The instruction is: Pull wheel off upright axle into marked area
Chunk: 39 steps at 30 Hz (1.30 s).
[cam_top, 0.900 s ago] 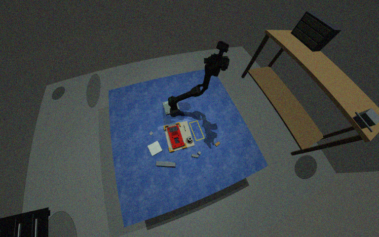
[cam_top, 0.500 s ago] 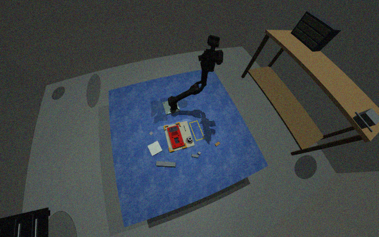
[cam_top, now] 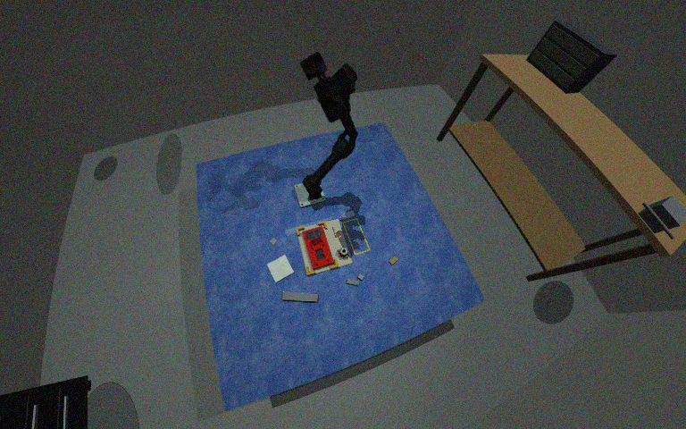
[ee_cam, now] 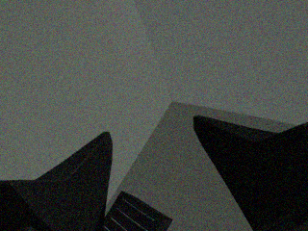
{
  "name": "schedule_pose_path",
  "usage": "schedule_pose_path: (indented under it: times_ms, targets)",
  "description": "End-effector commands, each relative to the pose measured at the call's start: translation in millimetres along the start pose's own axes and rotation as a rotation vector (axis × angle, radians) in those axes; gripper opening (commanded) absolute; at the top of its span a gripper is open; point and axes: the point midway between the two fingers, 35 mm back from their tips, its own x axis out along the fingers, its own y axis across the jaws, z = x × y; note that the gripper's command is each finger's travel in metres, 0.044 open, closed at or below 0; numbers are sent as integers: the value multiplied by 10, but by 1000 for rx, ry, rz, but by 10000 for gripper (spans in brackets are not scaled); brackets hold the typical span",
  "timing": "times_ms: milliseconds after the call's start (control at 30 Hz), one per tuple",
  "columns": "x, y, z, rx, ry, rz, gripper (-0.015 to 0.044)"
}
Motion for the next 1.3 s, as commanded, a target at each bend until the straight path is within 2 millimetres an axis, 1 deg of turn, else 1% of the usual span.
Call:
schedule_pose_path:
  times_ms: [0,67,167,300,367,467,533,600,767,967,1100,1267]
  targets:
    - [192,5,-531,187,84,45,300]
    - [272,45,-736,260,118,69,300]
    - [372,129,-974,364,157,101,300]
    - [503,298,-1268,493,215,149,300]
    - [552,380,-1375,541,239,169,300]
    - [604,486,-1465,598,257,194,300]
    - [647,585,-1531,645,271,216,300]
    - [699,715,-1648,687,307,245,300]
    - [808,1096,-1928,781,409,326,300]
    - [895,1736,-2218,891,553,461,300]
    - [888,2185,-2336,941,650,553,300]
    - [819,2616,-2398,965,746,642,300]
